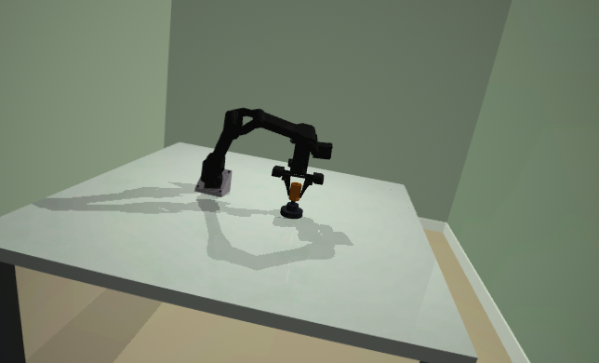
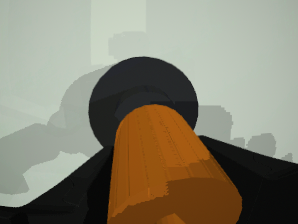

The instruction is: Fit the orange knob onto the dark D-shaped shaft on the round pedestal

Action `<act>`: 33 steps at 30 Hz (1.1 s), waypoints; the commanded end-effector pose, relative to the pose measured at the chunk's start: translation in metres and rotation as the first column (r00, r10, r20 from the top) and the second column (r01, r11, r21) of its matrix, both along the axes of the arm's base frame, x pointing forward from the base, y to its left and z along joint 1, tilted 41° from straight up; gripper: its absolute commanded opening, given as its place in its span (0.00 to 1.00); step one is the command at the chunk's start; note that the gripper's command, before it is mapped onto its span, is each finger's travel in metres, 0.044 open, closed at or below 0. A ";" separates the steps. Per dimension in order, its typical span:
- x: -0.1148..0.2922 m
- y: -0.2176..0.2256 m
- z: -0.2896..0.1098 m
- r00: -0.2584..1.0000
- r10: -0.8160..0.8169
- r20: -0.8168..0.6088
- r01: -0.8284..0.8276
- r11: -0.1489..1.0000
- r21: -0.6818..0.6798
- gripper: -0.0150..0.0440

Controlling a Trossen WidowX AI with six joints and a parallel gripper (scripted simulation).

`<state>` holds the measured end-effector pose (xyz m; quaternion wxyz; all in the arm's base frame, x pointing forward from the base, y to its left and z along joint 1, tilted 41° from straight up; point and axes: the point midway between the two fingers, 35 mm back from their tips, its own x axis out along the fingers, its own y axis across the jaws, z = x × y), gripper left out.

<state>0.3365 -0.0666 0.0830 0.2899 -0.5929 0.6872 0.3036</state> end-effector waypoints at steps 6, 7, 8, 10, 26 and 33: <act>0.000 -0.002 -0.002 1.000 0.003 0.005 -0.003 1.000 0.000 0.25; 0.000 -0.002 -0.002 1.000 0.003 0.005 -0.003 1.000 0.000 0.25; 0.000 -0.001 -0.001 1.000 0.003 0.005 -0.003 1.000 0.000 0.25; 0.000 -0.001 -0.002 1.000 0.003 0.005 -0.003 1.000 0.000 0.25; -0.002 0.001 -0.001 1.000 0.003 0.005 -0.003 1.000 0.001 0.25; -0.001 0.003 0.002 0.999 0.044 -0.029 -0.044 0.999 0.008 0.25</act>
